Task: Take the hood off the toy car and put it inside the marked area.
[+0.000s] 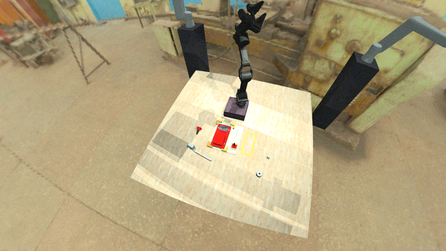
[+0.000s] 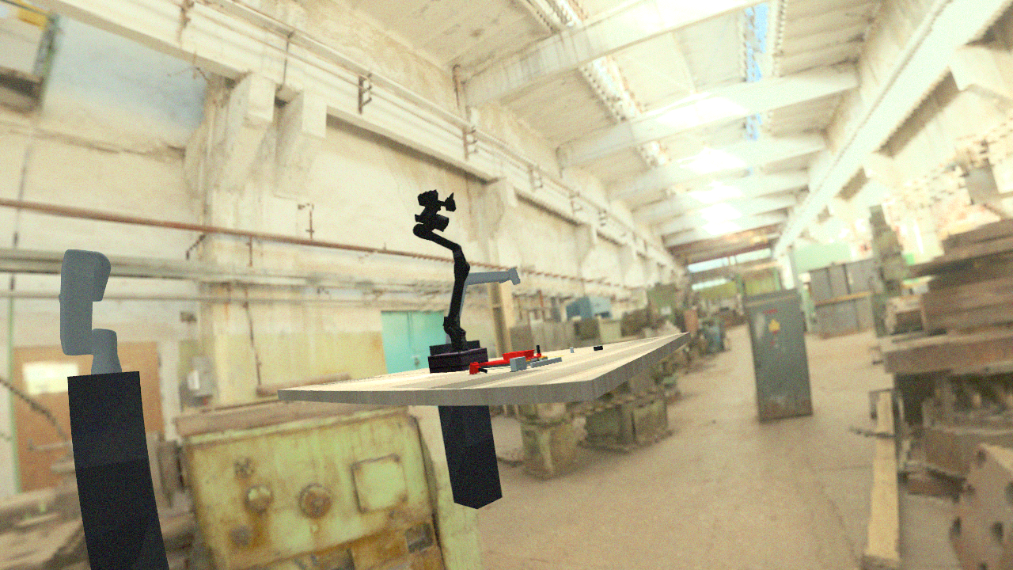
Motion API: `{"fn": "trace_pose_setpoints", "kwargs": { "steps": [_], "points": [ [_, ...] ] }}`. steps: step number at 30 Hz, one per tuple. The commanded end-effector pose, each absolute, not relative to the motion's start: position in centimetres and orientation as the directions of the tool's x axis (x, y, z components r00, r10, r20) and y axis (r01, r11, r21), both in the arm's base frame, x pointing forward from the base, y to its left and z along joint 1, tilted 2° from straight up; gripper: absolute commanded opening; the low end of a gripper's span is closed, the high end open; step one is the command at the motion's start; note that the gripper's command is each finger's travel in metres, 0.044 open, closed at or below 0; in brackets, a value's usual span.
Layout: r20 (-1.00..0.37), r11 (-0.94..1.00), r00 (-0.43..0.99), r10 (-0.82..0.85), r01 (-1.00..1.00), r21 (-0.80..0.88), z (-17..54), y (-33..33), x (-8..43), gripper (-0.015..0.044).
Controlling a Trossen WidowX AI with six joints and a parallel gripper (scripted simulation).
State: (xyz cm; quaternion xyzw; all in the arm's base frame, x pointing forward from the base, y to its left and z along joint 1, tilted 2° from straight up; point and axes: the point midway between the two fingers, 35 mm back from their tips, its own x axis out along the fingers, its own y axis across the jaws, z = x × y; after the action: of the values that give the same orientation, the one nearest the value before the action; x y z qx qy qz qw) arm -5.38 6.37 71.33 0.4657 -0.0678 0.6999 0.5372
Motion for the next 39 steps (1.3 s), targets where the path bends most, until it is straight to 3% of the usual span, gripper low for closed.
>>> {"fn": "trace_pose_setpoints", "kwargs": {
  "steps": [1, 9, 20, 39],
  "points": [
    [0.726, -0.416, 0.009, 0.688, -0.815, 0.404, 71.3, 6.3, -5.4, 0.0440],
    [0.798, -0.579, -0.159, 0.581, -0.770, 0.268, 72.2, 2.4, -9.1, 0.0440],
    [0.879, -0.830, -0.382, 0.286, -0.557, 0.028, 72.4, -6.9, -13.3, 0.0440],
    [0.837, -0.947, -0.486, -0.250, -0.057, -0.316, 68.9, -23.1, -12.3, 0.0440]
  ]
}}
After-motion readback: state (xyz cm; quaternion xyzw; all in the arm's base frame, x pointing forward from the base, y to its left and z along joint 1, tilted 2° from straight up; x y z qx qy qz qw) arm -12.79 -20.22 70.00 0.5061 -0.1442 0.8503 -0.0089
